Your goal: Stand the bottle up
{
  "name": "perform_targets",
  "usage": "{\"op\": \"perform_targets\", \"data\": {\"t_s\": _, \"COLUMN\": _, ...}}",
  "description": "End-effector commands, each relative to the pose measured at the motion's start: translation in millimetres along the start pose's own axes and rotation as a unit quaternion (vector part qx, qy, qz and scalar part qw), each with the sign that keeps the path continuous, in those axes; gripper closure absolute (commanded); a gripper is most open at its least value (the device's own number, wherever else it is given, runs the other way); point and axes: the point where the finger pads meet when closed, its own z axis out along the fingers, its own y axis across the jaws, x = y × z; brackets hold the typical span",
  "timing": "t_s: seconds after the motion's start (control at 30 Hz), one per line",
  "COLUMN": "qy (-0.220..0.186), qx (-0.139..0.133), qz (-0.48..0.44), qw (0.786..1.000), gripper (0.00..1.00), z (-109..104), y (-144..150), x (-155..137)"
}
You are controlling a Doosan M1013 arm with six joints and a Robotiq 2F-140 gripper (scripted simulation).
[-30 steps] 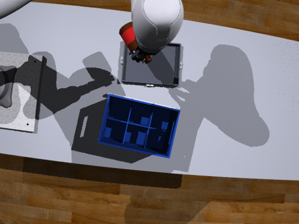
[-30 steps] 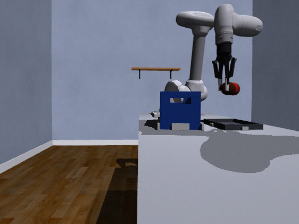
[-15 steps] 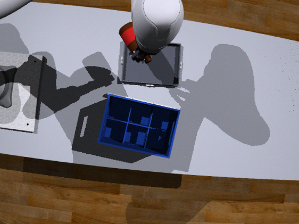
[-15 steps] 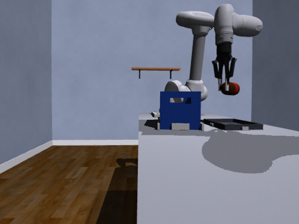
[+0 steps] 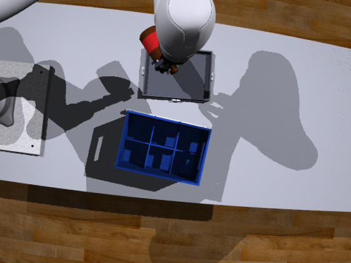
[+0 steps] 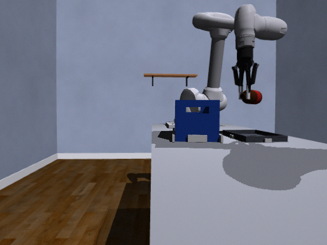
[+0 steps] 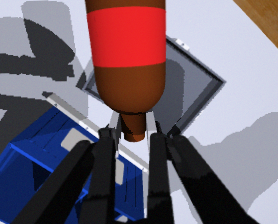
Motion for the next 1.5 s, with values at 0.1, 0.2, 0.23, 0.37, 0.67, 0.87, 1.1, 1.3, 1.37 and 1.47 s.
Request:
{"op": "perform_targets", "data": {"t_s": 0.1, "qy": 0.0, "qx": 0.0, "qz": 0.0, "qw": 1.0, "gripper": 0.9, "z": -0.1, "y": 0.0, "x": 0.0}}
{"op": "perform_targets", "data": {"t_s": 0.2, "qy": 0.0, "qx": 0.0, "qz": 0.0, "qw": 1.0, "gripper": 0.9, "z": -0.1, "y": 0.0, "x": 0.0}}
{"op": "perform_targets", "data": {"t_s": 0.23, "qy": 0.0, "qx": 0.0, "qz": 0.0, "qw": 1.0, "gripper": 0.9, "z": -0.1, "y": 0.0, "x": 0.0}}
{"op": "perform_targets", "data": {"t_s": 0.37, "qy": 0.0, "qx": 0.0, "qz": -0.003, "qw": 1.0, "gripper": 0.9, "z": -0.1, "y": 0.0, "x": 0.0}}
{"op": "perform_targets", "data": {"t_s": 0.67, "qy": 0.0, "qx": 0.0, "qz": -0.018, "qw": 1.0, "gripper": 0.9, "z": -0.1, "y": 0.0, "x": 0.0}}
{"op": "perform_targets", "data": {"t_s": 0.87, "qy": 0.0, "qx": 0.0, "qz": -0.035, "qw": 0.999, "gripper": 0.9, "z": -0.1, "y": 0.0, "x": 0.0}}
{"op": "perform_targets", "data": {"t_s": 1.1, "qy": 0.0, "qx": 0.0, "qz": -0.044, "qw": 0.999, "gripper": 0.9, "z": -0.1, "y": 0.0, "x": 0.0}}
{"op": "perform_targets", "data": {"t_s": 1.3, "qy": 0.0, "qx": 0.0, "qz": -0.047, "qw": 0.999, "gripper": 0.9, "z": -0.1, "y": 0.0, "x": 0.0}}
{"op": "perform_targets", "data": {"t_s": 1.37, "qy": 0.0, "qx": 0.0, "qz": -0.047, "qw": 0.999, "gripper": 0.9, "z": -0.1, "y": 0.0, "x": 0.0}}
{"op": "perform_targets", "data": {"t_s": 1.47, "qy": 0.0, "qx": 0.0, "qz": -0.047, "qw": 0.999, "gripper": 0.9, "z": -0.1, "y": 0.0, "x": 0.0}}
